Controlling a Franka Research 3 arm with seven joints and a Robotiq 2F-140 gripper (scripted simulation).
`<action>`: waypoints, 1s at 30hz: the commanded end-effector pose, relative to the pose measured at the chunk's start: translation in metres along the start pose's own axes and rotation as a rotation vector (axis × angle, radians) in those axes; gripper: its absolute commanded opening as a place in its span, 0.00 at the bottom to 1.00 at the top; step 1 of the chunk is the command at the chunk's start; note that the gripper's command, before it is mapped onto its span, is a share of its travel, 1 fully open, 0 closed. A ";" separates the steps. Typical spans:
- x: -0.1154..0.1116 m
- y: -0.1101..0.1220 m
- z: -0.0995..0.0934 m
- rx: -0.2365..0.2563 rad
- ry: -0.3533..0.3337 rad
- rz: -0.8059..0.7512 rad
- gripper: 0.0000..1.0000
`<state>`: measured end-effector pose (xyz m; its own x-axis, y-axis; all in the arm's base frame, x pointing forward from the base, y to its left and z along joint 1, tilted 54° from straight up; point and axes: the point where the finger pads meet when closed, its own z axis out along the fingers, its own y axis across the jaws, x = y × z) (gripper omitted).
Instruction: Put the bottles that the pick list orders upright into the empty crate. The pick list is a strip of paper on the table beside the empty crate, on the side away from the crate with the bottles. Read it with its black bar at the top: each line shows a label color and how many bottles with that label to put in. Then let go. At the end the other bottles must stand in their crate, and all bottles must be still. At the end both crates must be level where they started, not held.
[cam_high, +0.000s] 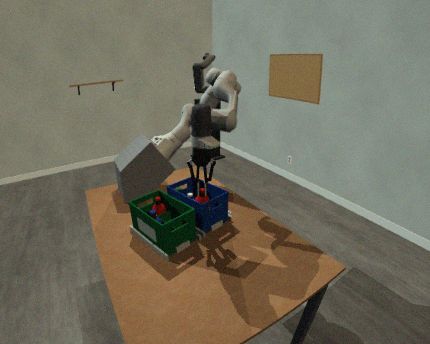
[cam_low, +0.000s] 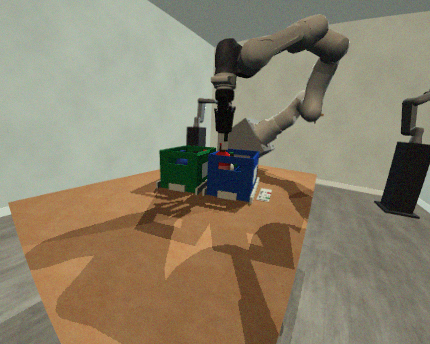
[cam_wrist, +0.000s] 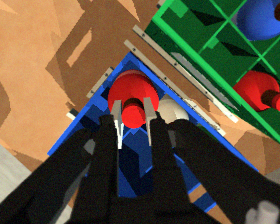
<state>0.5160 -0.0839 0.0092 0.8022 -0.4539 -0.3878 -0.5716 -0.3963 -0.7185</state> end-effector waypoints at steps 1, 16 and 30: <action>0.005 0.001 0.000 -0.002 0.017 -0.005 0.00; 0.005 0.001 0.013 -0.002 0.017 -0.005 0.00; 0.006 0.001 0.025 -0.002 0.017 -0.005 0.00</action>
<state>0.5210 -0.0636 -0.0061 0.8022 -0.4544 -0.3872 -0.5713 -0.3964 -0.7187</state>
